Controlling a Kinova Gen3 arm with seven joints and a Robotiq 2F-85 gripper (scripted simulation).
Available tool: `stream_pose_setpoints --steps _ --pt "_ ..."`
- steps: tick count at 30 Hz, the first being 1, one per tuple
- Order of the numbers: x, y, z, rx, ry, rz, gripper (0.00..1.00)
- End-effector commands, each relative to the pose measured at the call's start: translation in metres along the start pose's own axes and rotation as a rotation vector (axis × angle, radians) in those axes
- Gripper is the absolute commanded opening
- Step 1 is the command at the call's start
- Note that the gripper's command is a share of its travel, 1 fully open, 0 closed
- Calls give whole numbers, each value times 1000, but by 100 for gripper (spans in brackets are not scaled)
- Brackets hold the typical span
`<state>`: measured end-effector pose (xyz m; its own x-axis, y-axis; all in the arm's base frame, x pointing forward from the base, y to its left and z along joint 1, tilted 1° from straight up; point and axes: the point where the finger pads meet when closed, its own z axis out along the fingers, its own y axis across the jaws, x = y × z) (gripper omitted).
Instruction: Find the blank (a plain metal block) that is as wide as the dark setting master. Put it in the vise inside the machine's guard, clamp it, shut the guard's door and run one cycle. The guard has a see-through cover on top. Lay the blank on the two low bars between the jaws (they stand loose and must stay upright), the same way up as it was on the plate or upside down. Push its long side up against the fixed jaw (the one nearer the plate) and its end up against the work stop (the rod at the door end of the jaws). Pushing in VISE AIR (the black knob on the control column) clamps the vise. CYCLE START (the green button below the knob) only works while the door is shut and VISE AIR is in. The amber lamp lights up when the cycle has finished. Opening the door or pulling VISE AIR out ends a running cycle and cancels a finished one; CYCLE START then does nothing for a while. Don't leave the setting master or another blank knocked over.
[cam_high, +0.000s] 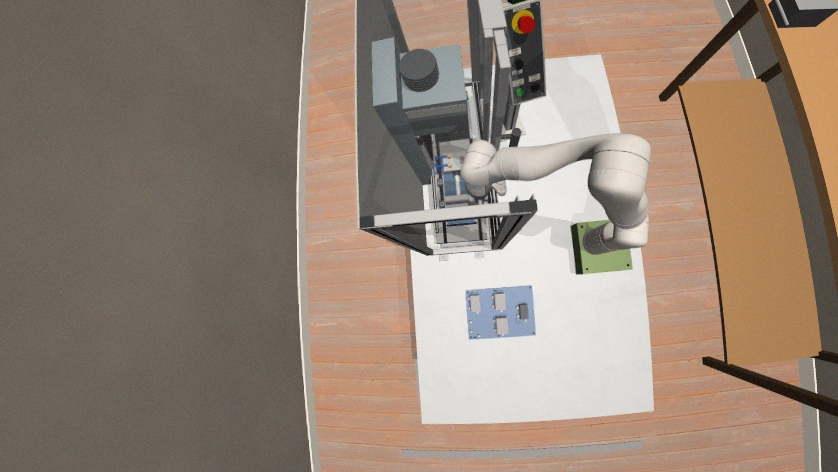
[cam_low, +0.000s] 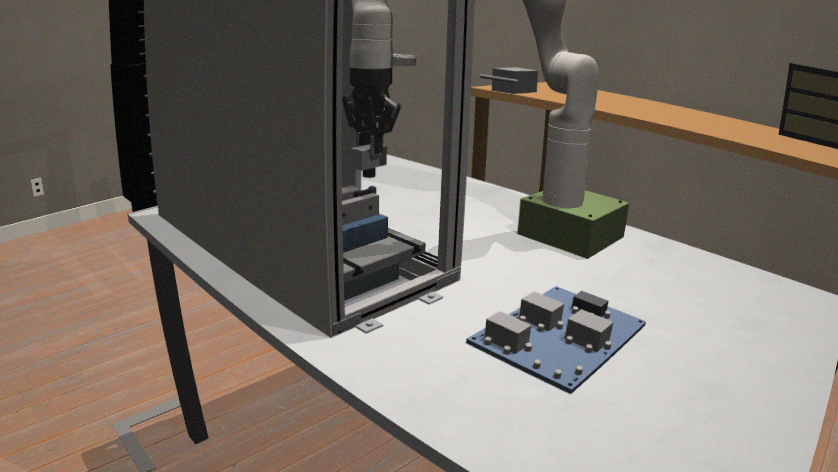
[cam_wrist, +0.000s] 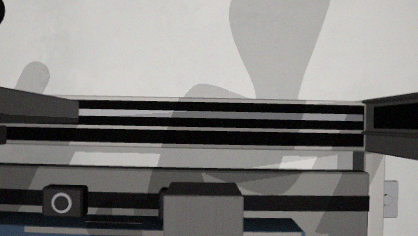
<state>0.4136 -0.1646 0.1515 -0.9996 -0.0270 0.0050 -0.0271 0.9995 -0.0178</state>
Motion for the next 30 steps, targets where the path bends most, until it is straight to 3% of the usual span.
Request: stream_pose_setpoints --steps 1,6,18,23,30 --pt "-2 4 0 -7 0 9 10" --pt "-50 6 7 -7 -1 9 10" --pt "-50 6 7 -7 -1 9 10" --pt "-75 9 10 -7 -1 9 10" --pt "-75 9 10 -7 -1 9 10"
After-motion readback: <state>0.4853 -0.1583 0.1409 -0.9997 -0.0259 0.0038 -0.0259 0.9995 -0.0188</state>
